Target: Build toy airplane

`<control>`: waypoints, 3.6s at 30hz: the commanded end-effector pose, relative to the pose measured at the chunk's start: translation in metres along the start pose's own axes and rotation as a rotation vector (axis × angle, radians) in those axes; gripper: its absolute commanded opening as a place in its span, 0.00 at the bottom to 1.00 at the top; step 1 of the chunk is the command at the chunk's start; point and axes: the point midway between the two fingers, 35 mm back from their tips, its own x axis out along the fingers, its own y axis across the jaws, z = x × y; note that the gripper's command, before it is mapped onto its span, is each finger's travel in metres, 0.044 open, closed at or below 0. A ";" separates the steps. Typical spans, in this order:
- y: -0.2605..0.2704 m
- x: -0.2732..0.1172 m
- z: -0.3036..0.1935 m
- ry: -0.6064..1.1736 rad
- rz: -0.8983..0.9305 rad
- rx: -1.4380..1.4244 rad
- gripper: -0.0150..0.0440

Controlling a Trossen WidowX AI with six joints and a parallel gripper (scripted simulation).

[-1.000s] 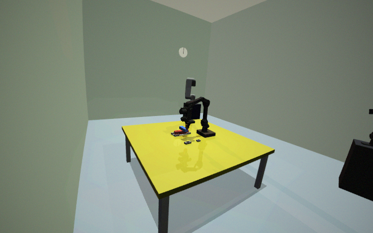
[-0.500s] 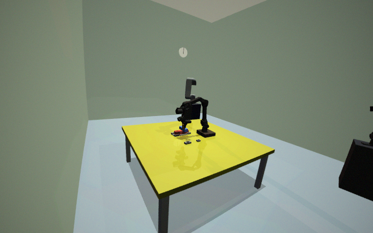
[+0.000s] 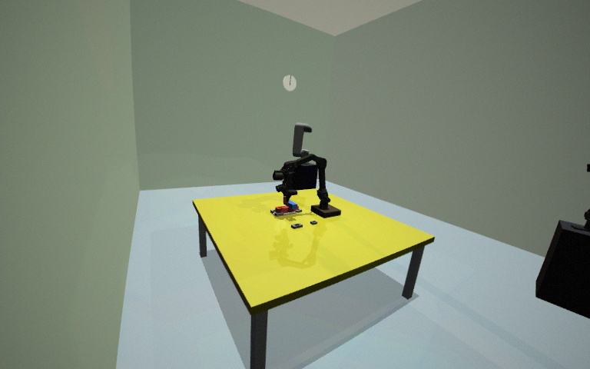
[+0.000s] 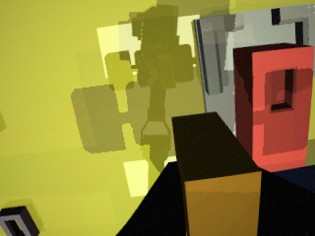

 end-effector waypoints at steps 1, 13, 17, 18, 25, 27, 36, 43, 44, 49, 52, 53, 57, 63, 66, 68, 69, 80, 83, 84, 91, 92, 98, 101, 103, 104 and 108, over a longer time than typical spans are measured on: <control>-0.014 0.002 0.003 -0.005 -0.007 -0.001 0.25; -0.051 0.010 0.006 -0.003 -0.005 -0.007 0.25; -0.064 0.013 0.006 -0.002 -0.004 -0.009 0.25; -0.067 0.014 0.006 -0.002 -0.003 -0.009 0.25; -0.072 0.015 0.006 -0.002 -0.003 -0.010 0.36; -0.072 0.015 0.006 -0.002 -0.003 -0.010 0.36; -0.072 0.015 0.006 -0.002 -0.003 -0.010 0.36; -0.073 0.015 0.006 -0.002 -0.003 -0.010 0.36; -0.073 0.015 0.006 -0.002 -0.003 -0.010 0.36; -0.073 0.021 0.007 -0.002 -0.003 -0.010 0.36; -0.073 0.025 0.007 -0.002 -0.003 -0.010 0.36; -0.073 0.027 0.007 -0.002 -0.003 -0.010 0.36; -0.073 0.033 0.007 -0.002 -0.003 -0.010 0.36; -0.073 0.043 0.007 -0.002 -0.003 -0.010 0.36; -0.073 0.048 0.007 -0.002 -0.003 -0.010 0.36; -0.073 0.051 0.007 -0.002 -0.003 -0.010 0.36; -0.073 0.053 0.006 -0.002 -0.003 -0.010 0.36; -0.073 0.053 0.006 0.001 -0.001 -0.006 0.32; -0.073 0.053 0.006 0.001 -0.001 -0.006 0.25; -0.073 0.053 0.006 0.001 -0.001 -0.006 0.25; -0.073 0.053 0.006 0.001 -0.001 -0.006 0.48; -0.073 0.053 0.006 0.001 -0.001 -0.006 0.52; -0.073 0.053 0.006 0.001 -0.001 -0.006 0.69; -0.073 0.053 0.006 0.001 -0.001 -0.006 0.69; -0.073 0.053 0.006 0.001 -0.001 -0.006 0.69; -0.073 0.051 0.006 0.001 -0.001 -0.006 0.69; -0.074 0.000 0.009 -0.001 -0.002 -0.008 0.69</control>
